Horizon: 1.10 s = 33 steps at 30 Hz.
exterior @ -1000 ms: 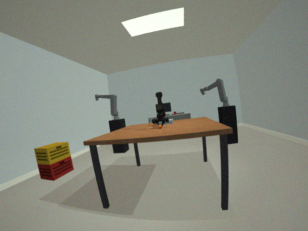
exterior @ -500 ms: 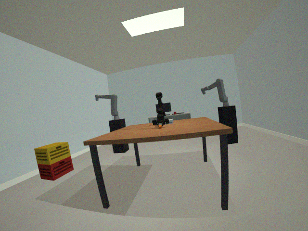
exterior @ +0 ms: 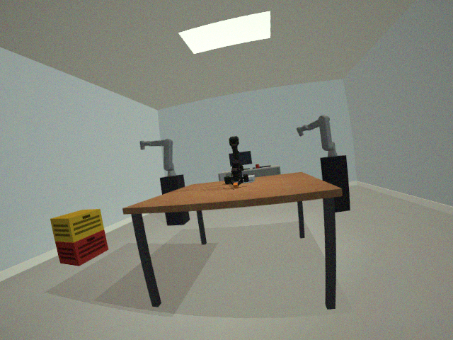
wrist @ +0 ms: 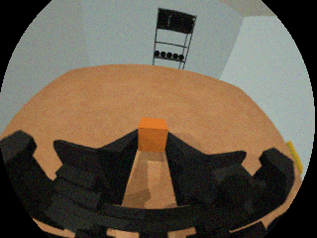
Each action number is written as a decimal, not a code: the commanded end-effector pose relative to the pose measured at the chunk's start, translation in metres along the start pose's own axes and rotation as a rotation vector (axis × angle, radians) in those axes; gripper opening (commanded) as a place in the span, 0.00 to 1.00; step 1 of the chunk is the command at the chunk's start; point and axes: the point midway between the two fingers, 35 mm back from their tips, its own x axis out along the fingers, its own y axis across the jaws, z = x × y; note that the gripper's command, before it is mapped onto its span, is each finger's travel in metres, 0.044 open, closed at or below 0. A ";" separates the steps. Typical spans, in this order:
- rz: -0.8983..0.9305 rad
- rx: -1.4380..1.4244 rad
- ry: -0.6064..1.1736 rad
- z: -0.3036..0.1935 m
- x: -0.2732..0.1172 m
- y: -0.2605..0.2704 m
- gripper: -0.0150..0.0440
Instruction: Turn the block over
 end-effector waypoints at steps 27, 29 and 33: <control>-0.003 -0.007 -0.001 -0.001 -0.001 0.000 1.00; -0.003 -0.007 -0.001 -0.001 -0.001 0.000 1.00; -0.003 -0.007 -0.001 -0.001 -0.001 0.000 1.00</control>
